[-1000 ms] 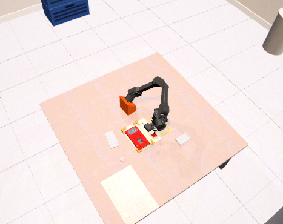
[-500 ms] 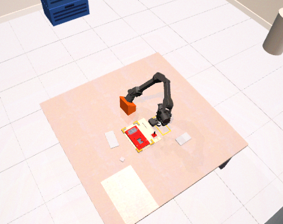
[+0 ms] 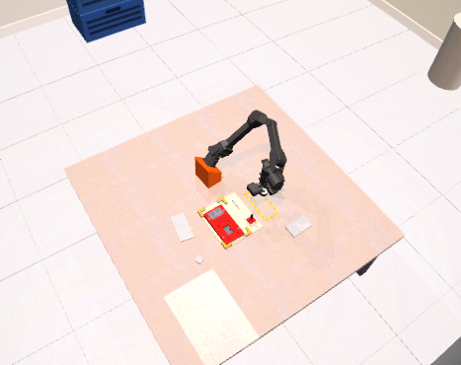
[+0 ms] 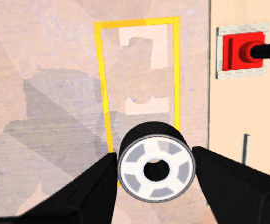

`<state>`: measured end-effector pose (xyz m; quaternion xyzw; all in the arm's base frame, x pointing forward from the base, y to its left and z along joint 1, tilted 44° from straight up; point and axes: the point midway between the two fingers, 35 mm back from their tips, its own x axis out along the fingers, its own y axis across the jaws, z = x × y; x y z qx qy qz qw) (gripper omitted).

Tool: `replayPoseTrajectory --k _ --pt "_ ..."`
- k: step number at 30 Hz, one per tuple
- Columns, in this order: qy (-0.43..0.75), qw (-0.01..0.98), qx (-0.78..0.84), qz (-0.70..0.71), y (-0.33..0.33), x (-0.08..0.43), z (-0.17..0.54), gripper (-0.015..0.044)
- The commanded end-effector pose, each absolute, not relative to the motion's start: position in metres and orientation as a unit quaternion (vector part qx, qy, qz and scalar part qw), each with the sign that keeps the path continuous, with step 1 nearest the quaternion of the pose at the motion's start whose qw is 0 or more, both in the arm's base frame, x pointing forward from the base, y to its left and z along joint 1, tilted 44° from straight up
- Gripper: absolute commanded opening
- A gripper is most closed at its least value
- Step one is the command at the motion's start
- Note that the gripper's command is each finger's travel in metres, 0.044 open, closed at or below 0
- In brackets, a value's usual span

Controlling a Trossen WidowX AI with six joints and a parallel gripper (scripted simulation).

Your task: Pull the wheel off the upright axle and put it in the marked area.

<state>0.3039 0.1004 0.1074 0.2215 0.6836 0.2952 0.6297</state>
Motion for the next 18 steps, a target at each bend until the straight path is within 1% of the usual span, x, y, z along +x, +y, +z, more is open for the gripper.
replayPoseTrajectory --k 1,11,18 --pt "0.687 0.626 0.225 0.293 0.104 0.298 0.107 0.0000" --pt "0.687 0.626 0.225 0.293 0.120 0.296 0.090 0.0000" --pt "0.687 0.626 0.225 0.293 0.145 0.294 0.063 0.0000"
